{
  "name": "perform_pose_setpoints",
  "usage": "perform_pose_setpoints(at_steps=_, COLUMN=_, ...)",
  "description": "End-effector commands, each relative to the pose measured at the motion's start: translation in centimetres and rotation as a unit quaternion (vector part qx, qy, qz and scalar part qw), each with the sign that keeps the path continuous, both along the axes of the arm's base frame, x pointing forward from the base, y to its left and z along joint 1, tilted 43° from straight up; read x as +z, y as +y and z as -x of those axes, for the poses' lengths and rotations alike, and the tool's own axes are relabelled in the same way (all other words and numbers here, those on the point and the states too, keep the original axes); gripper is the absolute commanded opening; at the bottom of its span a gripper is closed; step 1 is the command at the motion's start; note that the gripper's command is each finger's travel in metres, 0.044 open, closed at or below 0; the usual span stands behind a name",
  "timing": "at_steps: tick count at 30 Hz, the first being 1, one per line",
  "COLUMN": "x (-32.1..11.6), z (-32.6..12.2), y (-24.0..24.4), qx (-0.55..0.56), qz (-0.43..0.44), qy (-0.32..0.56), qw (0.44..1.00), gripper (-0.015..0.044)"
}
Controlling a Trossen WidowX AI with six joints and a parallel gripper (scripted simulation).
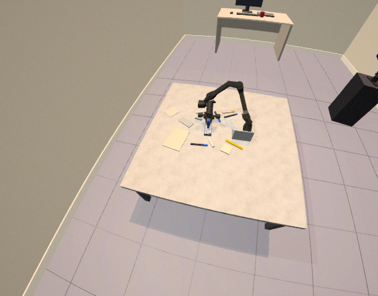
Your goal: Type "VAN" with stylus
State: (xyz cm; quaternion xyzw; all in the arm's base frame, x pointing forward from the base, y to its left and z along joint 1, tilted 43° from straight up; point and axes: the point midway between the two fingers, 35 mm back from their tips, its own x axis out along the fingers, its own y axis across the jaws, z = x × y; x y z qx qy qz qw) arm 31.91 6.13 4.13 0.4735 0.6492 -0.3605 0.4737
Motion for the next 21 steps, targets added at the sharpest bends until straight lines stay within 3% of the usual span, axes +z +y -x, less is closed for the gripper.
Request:
perform_pose_setpoints(at_steps=1, x=-0.2, z=0.0, y=-0.1, qx=0.002, qz=0.001, qy=0.001, qw=1.0, gripper=0.0081)
perform_pose_setpoints(at_steps=14, x=-0.1, z=0.1, y=0.0, qx=0.002, qz=0.001, qy=0.001, qw=1.0, gripper=0.0081)
perform_pose_setpoints(at_steps=21, x=2.3, z=0.7, y=2.2, qx=0.002, qz=0.001, qy=0.001, qw=1.0, gripper=0.0081)
